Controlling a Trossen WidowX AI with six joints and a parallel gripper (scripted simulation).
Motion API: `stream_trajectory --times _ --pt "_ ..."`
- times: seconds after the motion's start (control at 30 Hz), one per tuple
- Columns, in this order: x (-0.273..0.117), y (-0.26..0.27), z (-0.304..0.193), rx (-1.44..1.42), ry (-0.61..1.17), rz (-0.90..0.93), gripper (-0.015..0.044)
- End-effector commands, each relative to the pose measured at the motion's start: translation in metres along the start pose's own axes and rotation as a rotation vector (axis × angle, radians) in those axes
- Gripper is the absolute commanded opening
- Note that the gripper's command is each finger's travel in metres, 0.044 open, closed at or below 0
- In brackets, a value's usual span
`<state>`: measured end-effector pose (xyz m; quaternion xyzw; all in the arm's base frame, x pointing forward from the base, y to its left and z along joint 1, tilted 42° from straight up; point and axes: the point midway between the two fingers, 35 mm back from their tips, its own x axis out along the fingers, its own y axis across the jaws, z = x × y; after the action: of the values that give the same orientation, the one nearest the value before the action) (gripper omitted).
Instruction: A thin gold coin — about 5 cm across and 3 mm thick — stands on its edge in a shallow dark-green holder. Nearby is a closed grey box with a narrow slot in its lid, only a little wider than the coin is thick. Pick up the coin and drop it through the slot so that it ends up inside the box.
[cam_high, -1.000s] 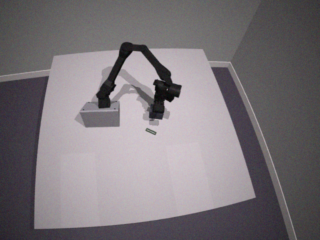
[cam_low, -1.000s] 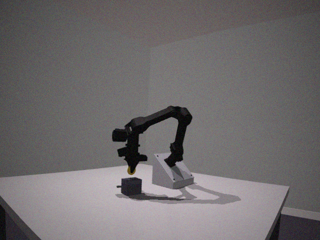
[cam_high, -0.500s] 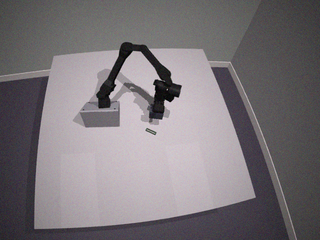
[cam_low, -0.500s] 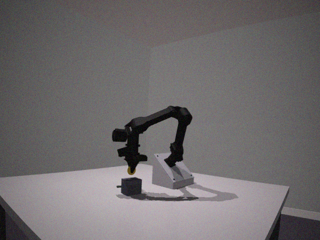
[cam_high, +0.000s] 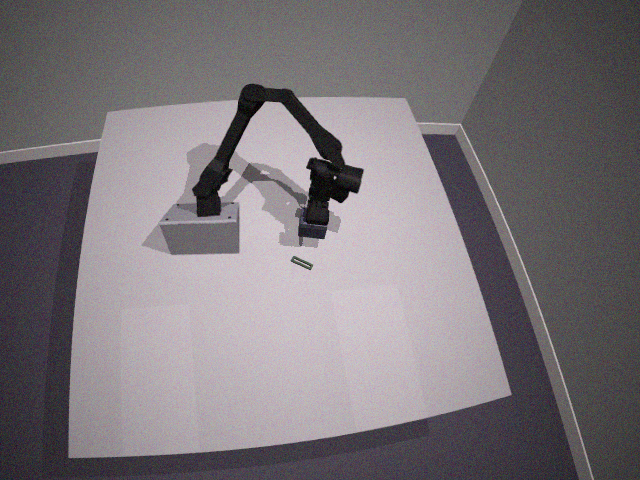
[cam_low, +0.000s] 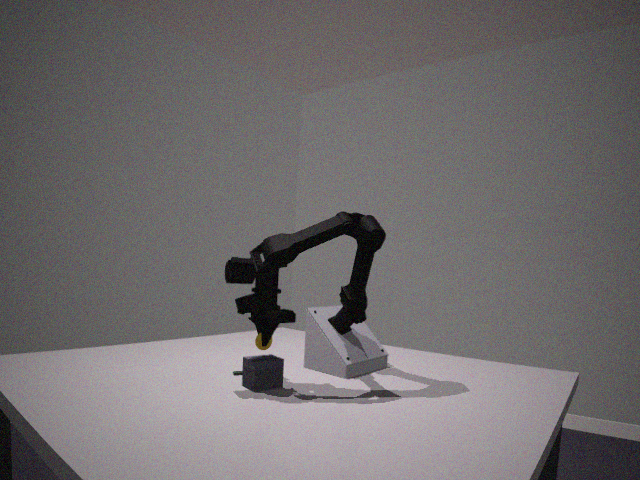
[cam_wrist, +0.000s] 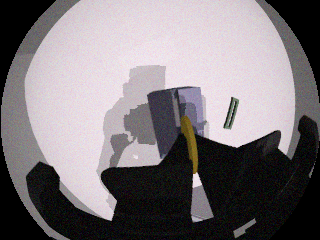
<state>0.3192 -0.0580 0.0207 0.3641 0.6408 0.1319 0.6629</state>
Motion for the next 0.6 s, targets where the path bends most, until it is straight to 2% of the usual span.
stream_trajectory --times 0.0,0.57 --pt "0.0001 -0.0003 -0.0001 -0.001 0.0 0.0 0.0" --pt "0.0093 0.0013 -0.0015 0.006 0.0 0.001 0.0"
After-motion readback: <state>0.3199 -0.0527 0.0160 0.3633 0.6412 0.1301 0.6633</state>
